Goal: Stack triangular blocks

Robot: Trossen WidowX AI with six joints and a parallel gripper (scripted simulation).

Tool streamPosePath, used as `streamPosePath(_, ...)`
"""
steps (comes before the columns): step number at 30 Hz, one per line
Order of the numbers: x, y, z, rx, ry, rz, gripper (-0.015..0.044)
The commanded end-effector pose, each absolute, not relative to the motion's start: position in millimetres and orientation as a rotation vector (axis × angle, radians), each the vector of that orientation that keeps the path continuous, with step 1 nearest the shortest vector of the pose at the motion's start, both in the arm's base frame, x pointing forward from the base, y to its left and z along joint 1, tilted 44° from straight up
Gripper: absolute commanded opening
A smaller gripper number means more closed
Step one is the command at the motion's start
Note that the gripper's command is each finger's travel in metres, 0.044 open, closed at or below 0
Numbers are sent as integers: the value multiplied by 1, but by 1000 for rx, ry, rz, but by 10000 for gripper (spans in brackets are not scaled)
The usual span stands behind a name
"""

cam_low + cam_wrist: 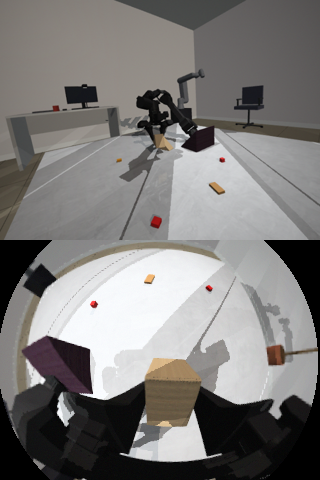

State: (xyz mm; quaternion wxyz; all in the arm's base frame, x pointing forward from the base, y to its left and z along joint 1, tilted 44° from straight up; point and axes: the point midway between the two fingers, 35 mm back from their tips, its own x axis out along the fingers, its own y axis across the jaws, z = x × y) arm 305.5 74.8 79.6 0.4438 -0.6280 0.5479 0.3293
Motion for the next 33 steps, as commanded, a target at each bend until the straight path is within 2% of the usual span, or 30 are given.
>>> streamPosePath(1,307,77,80,-1645,1407,861,0)
streamPosePath(21,314,84,86,-2016,1640,1085,0)
streamPosePath(33,266,105,104,-2034,1577,1098,0)
